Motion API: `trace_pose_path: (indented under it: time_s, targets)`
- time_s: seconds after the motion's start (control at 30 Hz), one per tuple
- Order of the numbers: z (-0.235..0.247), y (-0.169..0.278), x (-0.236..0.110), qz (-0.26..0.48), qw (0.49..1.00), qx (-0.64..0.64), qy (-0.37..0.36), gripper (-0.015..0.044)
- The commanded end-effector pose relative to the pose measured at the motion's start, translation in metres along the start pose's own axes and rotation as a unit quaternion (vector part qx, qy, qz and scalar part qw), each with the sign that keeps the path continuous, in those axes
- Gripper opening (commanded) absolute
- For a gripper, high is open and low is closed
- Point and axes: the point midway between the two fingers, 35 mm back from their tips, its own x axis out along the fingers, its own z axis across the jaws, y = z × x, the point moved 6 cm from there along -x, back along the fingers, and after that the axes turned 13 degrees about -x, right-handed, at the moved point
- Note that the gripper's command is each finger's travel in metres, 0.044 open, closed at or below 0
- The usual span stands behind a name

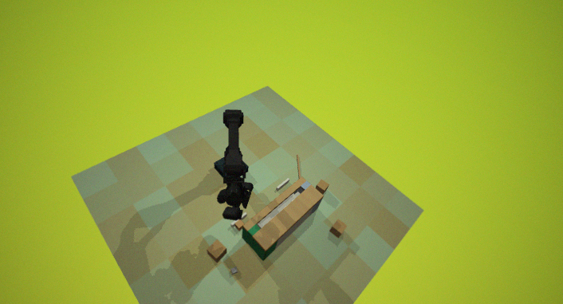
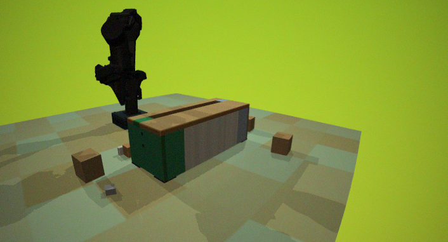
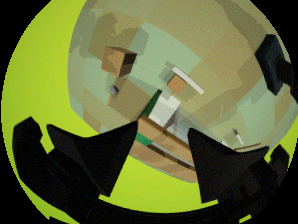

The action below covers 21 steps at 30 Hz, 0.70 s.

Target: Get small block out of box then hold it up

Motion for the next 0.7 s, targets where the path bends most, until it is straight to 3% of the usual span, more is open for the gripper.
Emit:
trace_pose_path:
  time_s: [0.0,0.43,0.67]
  targets:
    - [0.000,-0.006,-0.008,0.036,0.966,0.255,-0.009,0.0285]
    - [0.000,-0.006,-0.005,0.036,0.966,0.255,-0.009,0.0285]
    - [-0.021,-0.023,0.080,0.036,0.966,0.255,-0.009,0.0285]
